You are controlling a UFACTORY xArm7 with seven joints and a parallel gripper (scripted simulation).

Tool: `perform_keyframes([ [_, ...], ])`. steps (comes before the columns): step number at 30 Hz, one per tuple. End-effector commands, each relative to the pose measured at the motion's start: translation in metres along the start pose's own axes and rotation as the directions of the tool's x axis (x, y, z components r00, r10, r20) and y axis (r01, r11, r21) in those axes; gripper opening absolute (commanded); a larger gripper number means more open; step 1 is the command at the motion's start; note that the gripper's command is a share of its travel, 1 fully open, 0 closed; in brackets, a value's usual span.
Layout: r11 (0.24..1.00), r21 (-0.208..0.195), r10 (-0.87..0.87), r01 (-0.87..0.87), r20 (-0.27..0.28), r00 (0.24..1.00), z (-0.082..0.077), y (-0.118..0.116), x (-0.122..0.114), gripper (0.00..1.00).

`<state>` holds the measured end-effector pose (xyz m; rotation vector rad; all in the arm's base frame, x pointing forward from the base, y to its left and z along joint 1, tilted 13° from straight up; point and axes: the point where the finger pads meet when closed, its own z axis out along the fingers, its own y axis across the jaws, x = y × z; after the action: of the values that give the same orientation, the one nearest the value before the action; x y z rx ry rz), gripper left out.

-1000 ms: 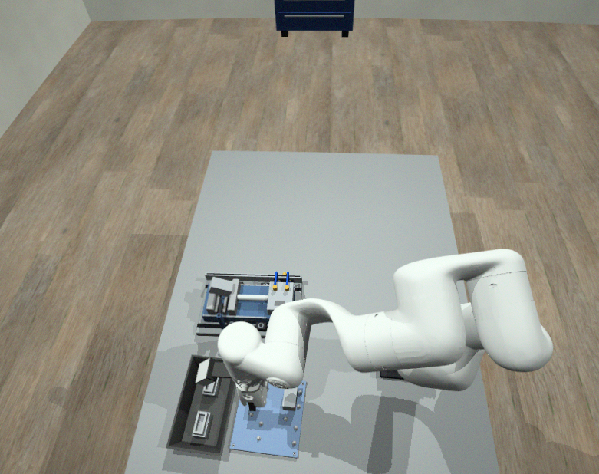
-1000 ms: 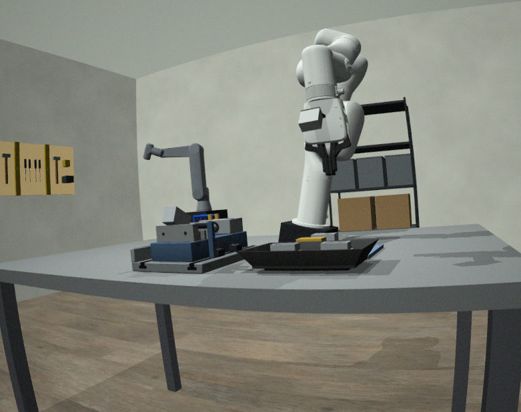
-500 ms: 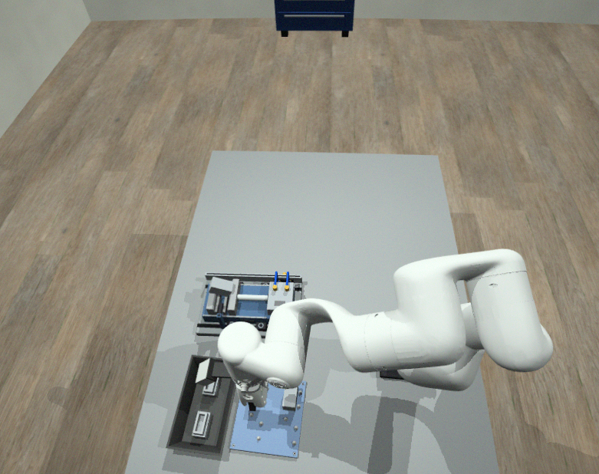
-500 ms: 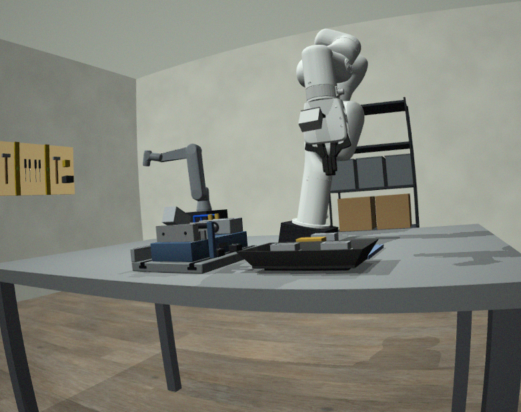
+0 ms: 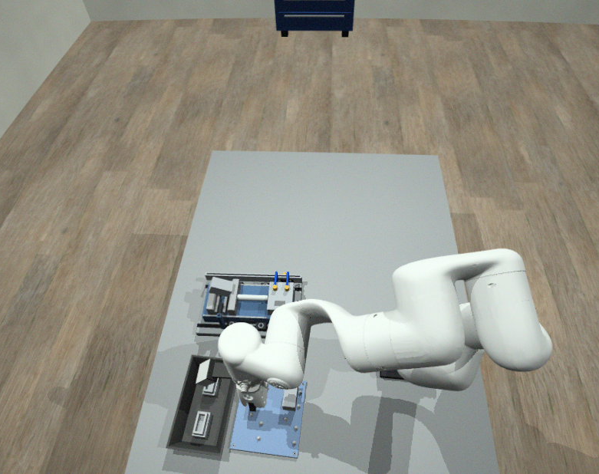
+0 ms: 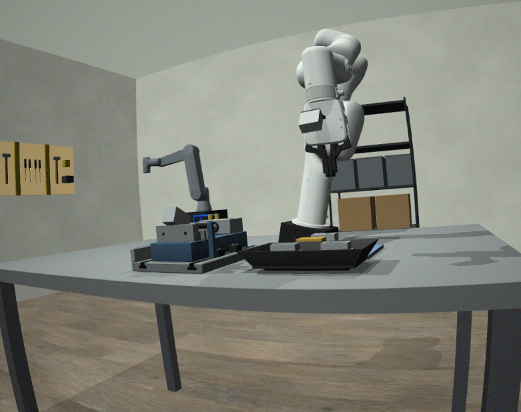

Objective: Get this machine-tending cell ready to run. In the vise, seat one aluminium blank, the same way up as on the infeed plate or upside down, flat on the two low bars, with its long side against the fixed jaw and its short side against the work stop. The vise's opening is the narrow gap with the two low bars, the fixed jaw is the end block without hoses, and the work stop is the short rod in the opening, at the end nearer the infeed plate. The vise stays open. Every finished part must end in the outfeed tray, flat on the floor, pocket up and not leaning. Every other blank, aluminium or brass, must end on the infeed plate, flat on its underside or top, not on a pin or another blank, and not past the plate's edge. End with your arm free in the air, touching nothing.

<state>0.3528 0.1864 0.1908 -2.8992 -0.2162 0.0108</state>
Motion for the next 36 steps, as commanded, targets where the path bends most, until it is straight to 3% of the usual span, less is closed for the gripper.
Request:
perform_keyframes([
  [1,1.0,0.0,0.0,0.0,-0.004,1.0,0.0,0.0,0.001,0.0],
  [36,1.0,0.0,0.0,0.0,-0.004,1.0,0.056,0.001,0.003,0.0],
])
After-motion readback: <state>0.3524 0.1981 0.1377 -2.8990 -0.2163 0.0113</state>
